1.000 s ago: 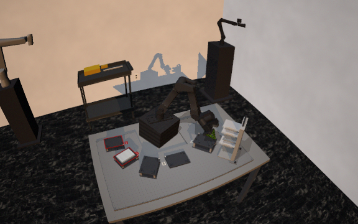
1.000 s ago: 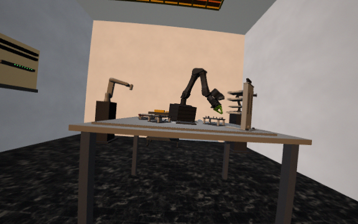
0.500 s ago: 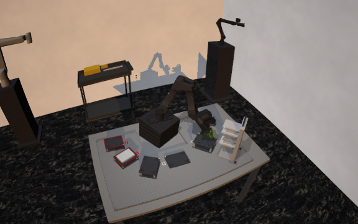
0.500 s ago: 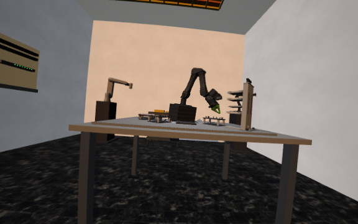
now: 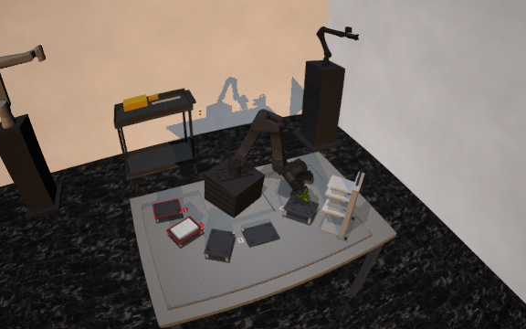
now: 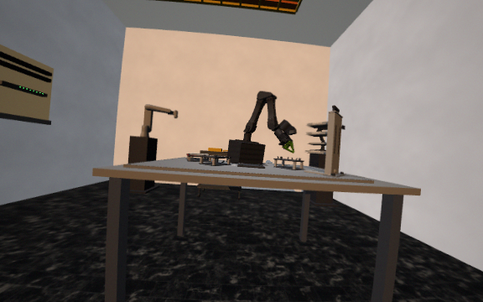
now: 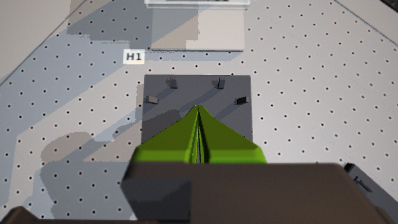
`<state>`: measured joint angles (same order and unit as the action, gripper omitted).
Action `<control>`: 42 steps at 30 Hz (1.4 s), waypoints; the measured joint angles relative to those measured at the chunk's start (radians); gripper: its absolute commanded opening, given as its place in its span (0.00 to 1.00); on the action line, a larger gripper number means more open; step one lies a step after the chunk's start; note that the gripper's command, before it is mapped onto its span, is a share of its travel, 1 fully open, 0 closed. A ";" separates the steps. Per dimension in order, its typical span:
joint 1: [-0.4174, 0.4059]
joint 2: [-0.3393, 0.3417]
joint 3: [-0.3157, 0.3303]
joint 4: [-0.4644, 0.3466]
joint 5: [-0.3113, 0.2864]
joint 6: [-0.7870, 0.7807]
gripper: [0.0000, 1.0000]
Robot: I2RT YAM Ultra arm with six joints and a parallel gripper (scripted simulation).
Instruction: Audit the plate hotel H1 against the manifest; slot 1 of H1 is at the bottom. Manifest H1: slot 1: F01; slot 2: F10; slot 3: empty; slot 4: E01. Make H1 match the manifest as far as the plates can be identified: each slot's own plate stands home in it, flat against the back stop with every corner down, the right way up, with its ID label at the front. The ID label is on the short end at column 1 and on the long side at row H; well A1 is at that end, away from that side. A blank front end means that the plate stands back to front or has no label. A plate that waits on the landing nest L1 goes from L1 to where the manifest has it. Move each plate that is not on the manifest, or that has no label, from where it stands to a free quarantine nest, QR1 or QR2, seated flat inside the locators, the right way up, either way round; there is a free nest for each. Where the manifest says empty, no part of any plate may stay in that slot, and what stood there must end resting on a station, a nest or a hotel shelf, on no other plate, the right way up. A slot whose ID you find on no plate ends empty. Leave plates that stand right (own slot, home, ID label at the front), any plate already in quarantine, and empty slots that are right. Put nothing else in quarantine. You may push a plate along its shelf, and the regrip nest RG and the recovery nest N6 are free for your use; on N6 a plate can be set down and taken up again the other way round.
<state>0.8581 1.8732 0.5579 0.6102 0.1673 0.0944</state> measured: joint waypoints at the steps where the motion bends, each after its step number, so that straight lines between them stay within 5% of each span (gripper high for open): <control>1: 0.002 -0.003 -0.006 0.003 0.001 0.000 0.00; 13: 0.016 -0.042 -0.087 0.038 0.011 0.009 0.00; 25: 0.019 -0.054 -0.100 0.057 0.016 0.013 0.00; 26: 0.019 -0.055 -0.100 0.057 0.016 0.013 1.00; 34: 0.025 -0.132 -0.103 0.005 0.019 0.015 1.00; 42: 0.035 -0.281 -0.104 -0.120 0.026 0.021 1.00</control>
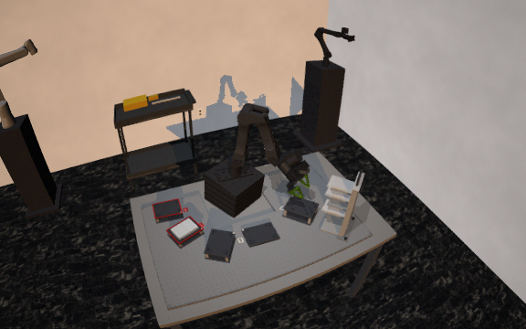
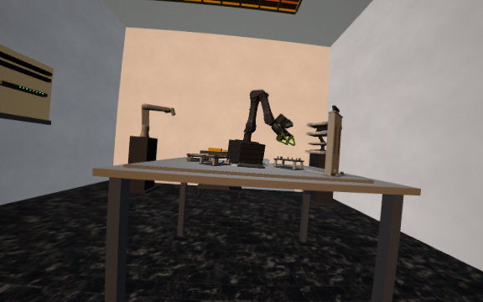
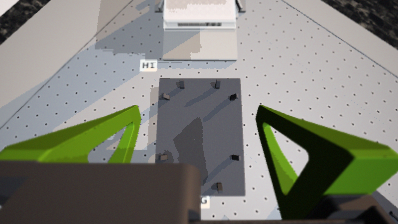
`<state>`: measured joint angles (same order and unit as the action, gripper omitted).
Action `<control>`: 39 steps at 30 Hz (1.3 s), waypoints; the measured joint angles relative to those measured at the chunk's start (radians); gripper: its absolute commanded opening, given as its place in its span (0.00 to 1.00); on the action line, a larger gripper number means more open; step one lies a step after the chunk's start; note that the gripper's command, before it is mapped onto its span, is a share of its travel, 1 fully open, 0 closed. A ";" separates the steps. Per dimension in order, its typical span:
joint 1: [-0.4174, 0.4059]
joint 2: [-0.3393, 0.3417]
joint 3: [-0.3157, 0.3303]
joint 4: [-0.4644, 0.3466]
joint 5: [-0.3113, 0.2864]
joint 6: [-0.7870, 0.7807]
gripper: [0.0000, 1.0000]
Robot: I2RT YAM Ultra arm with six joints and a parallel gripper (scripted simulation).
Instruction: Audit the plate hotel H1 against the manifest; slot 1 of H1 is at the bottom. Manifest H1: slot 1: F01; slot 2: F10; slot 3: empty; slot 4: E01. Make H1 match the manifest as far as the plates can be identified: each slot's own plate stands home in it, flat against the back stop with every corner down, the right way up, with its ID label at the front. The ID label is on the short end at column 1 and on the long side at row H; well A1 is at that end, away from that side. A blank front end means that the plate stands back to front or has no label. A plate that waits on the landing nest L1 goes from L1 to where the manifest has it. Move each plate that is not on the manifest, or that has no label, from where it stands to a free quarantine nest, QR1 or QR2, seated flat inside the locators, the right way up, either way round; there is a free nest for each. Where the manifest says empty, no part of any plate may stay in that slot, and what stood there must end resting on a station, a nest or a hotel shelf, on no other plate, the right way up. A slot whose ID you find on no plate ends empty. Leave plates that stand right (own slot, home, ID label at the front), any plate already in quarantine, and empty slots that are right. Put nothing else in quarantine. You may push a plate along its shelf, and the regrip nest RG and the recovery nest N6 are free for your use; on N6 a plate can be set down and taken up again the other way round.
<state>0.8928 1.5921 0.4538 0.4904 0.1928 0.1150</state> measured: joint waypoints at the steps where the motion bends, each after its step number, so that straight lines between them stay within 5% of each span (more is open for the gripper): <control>1: 0.001 -0.018 0.000 -0.019 0.001 0.001 1.00; 21: 0.026 -0.294 0.068 -0.372 0.020 0.016 1.00; 39: 0.050 -0.453 0.183 -0.652 0.038 0.032 1.00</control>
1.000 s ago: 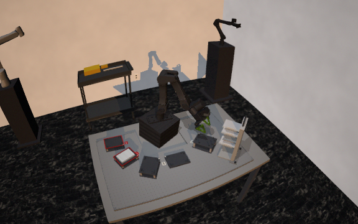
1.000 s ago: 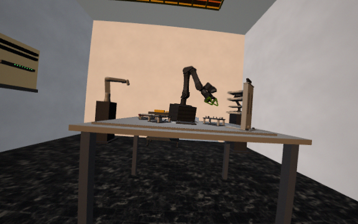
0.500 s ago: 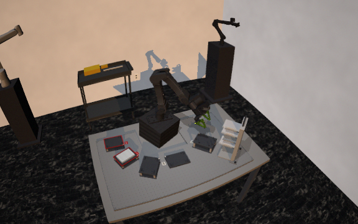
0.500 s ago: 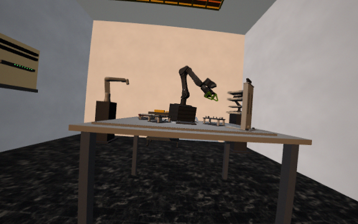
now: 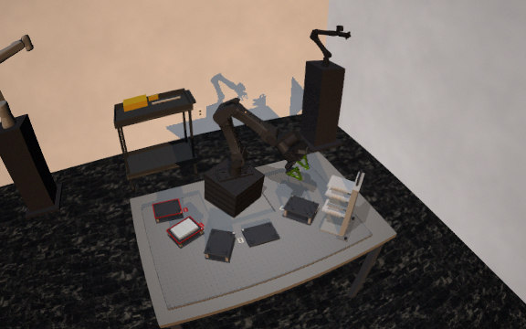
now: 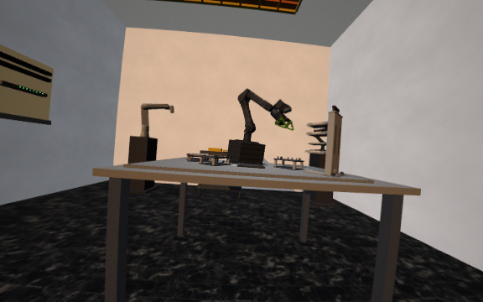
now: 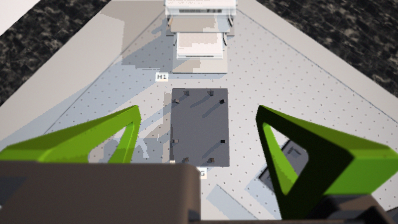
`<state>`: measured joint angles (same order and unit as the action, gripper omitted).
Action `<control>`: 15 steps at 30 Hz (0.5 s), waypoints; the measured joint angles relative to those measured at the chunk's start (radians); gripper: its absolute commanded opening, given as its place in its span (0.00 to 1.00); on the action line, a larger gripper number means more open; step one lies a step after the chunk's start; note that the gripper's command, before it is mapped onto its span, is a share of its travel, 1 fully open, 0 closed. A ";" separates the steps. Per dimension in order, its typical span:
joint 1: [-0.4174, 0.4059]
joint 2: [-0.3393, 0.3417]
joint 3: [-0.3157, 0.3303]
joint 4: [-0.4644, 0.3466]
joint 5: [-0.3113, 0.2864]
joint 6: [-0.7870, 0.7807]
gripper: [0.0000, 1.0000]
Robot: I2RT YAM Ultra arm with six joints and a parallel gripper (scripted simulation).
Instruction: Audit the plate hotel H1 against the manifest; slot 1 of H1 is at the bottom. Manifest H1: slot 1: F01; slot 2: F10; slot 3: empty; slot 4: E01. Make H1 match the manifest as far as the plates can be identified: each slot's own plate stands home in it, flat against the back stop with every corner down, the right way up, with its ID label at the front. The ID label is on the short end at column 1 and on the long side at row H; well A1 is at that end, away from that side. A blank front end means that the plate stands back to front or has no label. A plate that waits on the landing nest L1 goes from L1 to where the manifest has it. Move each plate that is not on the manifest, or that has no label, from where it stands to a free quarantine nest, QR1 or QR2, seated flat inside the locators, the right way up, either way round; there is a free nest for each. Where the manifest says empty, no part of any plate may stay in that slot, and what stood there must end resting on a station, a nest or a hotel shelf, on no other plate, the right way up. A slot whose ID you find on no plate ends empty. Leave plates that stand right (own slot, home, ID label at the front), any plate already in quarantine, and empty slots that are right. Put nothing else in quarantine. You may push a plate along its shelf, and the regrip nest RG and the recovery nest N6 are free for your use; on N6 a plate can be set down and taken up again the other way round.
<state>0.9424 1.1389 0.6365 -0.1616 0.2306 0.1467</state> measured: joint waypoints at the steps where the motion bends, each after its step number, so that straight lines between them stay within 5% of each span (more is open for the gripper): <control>1: 0.000 -0.003 0.003 -0.006 0.001 0.000 1.00; 15: -0.011 0.082 -0.106 0.105 -0.003 -0.002 1.00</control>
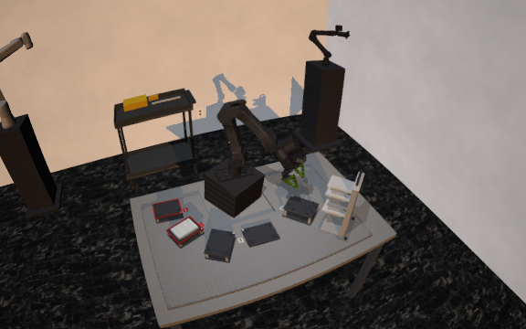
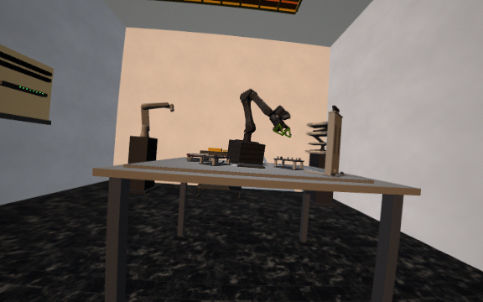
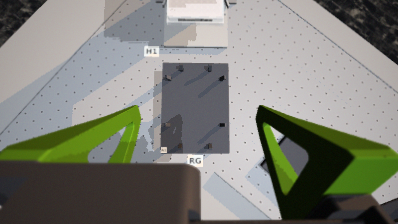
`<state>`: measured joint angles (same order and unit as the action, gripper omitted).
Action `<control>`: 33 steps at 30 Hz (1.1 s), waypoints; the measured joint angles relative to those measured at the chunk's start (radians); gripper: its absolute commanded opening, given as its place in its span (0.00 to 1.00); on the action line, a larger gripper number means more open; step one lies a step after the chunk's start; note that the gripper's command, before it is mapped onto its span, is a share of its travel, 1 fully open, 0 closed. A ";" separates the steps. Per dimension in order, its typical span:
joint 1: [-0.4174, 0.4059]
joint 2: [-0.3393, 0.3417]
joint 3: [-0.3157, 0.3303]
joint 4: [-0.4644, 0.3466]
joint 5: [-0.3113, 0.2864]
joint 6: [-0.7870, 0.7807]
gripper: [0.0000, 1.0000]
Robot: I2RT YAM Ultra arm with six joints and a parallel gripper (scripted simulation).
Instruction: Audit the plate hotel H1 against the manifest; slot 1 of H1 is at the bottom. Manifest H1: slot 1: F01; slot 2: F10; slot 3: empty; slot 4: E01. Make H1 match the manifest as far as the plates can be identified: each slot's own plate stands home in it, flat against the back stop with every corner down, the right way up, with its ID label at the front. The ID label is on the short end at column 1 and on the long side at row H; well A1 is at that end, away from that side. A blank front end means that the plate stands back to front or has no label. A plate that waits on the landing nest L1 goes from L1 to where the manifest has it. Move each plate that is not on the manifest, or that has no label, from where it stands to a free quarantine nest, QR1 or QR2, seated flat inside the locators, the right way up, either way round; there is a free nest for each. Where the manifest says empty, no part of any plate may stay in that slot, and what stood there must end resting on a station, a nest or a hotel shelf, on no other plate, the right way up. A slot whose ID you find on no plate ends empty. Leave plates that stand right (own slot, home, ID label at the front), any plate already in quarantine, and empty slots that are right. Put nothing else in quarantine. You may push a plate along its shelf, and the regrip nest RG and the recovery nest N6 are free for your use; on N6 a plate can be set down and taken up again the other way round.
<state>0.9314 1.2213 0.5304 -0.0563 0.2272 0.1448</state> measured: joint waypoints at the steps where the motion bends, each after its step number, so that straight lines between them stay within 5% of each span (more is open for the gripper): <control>1: -0.001 0.009 -0.008 0.017 -0.001 0.000 1.00; 20: -0.006 0.045 -0.020 0.098 -0.006 -0.004 1.00; 33: -0.025 0.110 0.028 0.111 -0.019 -0.014 1.00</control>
<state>0.9066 1.3312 0.5583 0.0547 0.2077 0.1307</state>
